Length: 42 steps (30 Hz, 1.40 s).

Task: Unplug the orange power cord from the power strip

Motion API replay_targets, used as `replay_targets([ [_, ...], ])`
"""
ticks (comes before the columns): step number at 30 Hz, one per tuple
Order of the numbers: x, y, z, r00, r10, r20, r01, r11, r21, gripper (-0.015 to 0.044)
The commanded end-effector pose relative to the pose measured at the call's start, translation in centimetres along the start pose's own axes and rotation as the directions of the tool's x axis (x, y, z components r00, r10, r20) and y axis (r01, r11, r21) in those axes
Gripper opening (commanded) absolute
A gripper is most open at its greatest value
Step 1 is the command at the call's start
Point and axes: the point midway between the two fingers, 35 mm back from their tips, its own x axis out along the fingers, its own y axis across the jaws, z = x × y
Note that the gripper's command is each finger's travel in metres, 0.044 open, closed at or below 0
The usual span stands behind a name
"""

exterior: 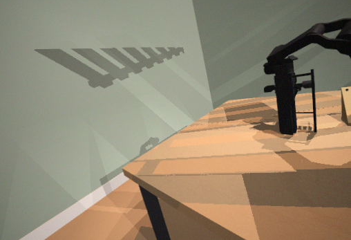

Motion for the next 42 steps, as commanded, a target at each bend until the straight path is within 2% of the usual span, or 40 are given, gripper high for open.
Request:
replay_targets([
  [1, -0.5, 0.0, 3.2, 0.999, 0.003, 0.048, -0.004, 1.0, 0.022, 0.0],
  [18, -1.0, -0.5, 5.9, 0.999, 0.003, 0.048, -0.004, 1.0, 0.022, 0.0],
  [31, -0.8, -0.6, 5.0, 0.999, 0.002, 0.045, -0.003, 1.0, 0.021, 0.0341],
  [35, -1.4, -0.5, 7.1, 0.999, 0.003, 0.048, -0.004, 1.0, 0.021, 0.044],
  [39, -2.3, -0.7, 10.7, 0.999, 0.003, 0.048, -0.004, 1.0, 0.021, 0.044],
  [42, -2.4, -0.7, 10.9, 0.999, 0.003, 0.048, -0.004, 1.0, 0.021, 0.044],
])
